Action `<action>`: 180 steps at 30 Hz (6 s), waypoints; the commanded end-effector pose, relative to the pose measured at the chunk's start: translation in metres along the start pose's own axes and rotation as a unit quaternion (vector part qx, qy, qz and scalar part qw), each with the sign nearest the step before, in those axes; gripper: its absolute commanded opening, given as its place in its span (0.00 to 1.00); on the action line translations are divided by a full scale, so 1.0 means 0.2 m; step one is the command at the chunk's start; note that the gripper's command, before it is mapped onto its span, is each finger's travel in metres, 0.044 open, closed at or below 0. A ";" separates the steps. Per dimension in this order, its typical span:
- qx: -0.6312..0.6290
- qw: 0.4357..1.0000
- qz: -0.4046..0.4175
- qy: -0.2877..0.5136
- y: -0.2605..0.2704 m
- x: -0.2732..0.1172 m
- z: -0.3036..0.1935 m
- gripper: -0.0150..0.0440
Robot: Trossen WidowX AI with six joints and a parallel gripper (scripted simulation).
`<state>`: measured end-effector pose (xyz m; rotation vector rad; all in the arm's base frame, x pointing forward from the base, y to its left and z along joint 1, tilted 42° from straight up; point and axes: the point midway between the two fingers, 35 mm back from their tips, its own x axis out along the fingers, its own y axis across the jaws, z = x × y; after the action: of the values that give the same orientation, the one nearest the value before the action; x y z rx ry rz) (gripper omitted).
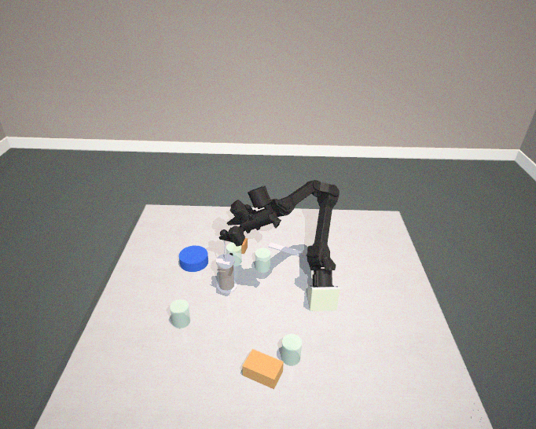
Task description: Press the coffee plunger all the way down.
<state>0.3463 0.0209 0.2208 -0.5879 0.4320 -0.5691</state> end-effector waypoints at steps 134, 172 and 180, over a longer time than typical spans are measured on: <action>-0.009 1.000 0.000 0.001 0.03 0.40 -0.38 0.46; -0.001 1.000 0.004 -0.010 0.03 0.39 -0.35 0.55; -0.001 1.000 0.004 -0.010 0.03 0.39 -0.35 0.91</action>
<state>0.3705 -0.0494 0.1478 -0.5959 0.4167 -0.5596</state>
